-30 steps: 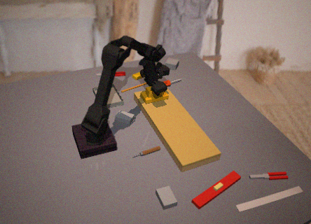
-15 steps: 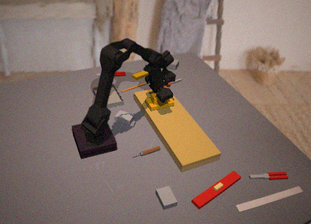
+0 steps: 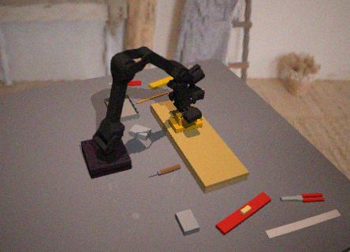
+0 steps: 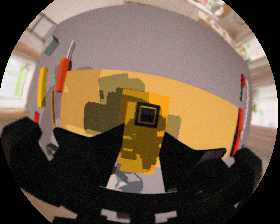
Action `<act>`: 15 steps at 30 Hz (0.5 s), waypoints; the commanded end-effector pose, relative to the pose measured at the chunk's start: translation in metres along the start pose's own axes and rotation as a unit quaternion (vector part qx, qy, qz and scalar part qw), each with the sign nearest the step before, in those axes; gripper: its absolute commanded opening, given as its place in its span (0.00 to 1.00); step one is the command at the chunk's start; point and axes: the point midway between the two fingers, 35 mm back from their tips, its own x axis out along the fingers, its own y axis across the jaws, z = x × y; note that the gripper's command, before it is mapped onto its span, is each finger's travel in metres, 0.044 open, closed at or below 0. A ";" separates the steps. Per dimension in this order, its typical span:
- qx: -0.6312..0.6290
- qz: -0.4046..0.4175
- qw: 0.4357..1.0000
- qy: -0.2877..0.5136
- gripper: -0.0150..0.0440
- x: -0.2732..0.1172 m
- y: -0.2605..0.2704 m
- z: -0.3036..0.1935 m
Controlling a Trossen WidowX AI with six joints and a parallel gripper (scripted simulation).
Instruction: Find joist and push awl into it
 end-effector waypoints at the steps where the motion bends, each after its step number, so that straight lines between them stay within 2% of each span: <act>1: 0.002 -0.002 1.000 0.000 0.25 0.000 -0.017 -0.001; 15: 0.001 -0.005 1.000 0.000 0.25 0.000 -0.071 -0.001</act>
